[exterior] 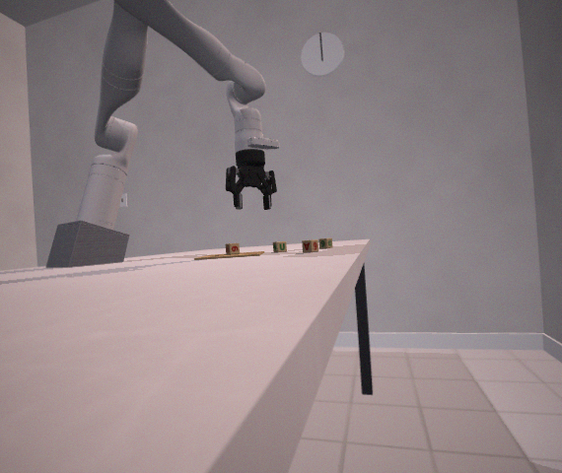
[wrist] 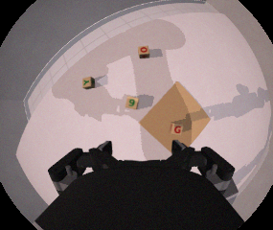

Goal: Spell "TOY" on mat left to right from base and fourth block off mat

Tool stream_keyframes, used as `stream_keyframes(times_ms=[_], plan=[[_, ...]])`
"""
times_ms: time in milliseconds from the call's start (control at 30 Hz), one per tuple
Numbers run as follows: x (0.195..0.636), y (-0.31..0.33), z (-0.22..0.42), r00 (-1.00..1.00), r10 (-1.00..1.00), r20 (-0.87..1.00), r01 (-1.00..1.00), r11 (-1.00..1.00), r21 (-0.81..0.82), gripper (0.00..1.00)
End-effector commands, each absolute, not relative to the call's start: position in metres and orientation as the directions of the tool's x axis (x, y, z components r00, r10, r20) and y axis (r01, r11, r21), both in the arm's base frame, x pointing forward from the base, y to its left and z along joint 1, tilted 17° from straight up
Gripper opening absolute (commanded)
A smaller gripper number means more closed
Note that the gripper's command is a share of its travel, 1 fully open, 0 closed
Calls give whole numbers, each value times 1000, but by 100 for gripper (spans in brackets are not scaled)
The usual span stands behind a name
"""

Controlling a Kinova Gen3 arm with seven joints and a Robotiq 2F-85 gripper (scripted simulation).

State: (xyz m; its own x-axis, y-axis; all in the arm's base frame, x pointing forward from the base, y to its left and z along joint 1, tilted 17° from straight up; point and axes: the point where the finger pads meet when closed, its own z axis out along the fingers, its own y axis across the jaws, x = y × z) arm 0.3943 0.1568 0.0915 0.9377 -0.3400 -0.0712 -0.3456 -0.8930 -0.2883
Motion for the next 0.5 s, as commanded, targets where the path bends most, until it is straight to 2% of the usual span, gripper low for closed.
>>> stream_keyframes(times_ms=[0, 467], plan=[[395, 155, 92, 937, -343, -70, -348, -892, -289, 100], [375, 139, 87, 937, -343, -69, -348, -892, -289, 100]])
